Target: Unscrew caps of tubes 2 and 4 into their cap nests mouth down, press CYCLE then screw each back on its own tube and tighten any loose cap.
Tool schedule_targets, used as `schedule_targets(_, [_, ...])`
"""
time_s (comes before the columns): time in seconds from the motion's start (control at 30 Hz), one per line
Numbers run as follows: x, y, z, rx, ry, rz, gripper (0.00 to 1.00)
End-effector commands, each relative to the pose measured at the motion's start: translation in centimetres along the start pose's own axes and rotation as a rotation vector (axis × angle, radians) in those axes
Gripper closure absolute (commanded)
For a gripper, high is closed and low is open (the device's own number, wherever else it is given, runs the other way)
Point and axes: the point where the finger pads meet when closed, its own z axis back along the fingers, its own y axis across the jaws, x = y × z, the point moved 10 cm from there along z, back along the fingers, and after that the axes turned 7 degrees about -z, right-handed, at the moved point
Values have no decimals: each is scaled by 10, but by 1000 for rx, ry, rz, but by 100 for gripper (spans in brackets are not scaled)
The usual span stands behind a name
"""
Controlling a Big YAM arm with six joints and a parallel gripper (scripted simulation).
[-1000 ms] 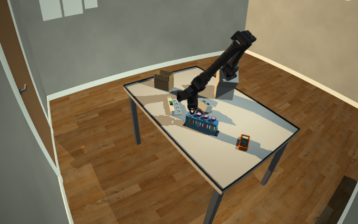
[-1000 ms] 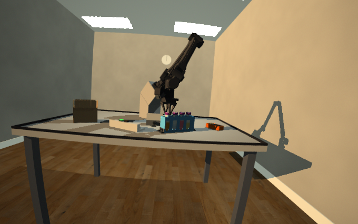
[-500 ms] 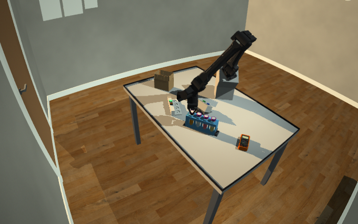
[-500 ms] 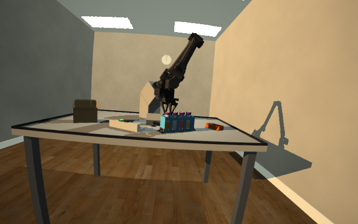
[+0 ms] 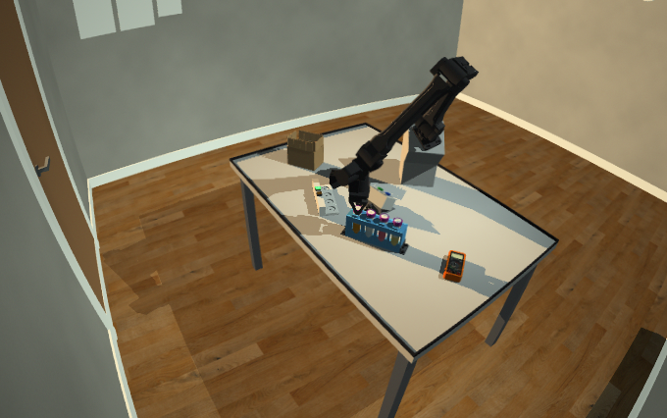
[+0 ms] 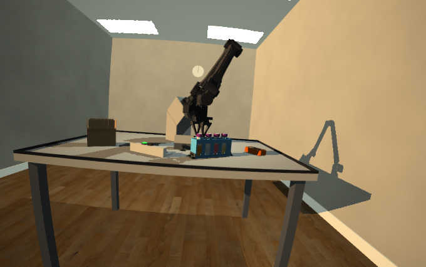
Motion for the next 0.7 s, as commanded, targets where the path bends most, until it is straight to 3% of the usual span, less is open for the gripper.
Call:
schedule_targets(0.0, [4, 5, 22, 20, -20, 1, 51])
schedule_targets(0.5, [6, 15, 61, 37, -31, 14, 51])
schedule_targets(0.53, [-16, 4, 48, 3, -1, 100, 51])
schedule_targets(0.6, [-32, 6, 48, 3, -2, 266, 51])
schedule_targets(0.67, [-32, 6, 48, 3, -2, 266, 51])
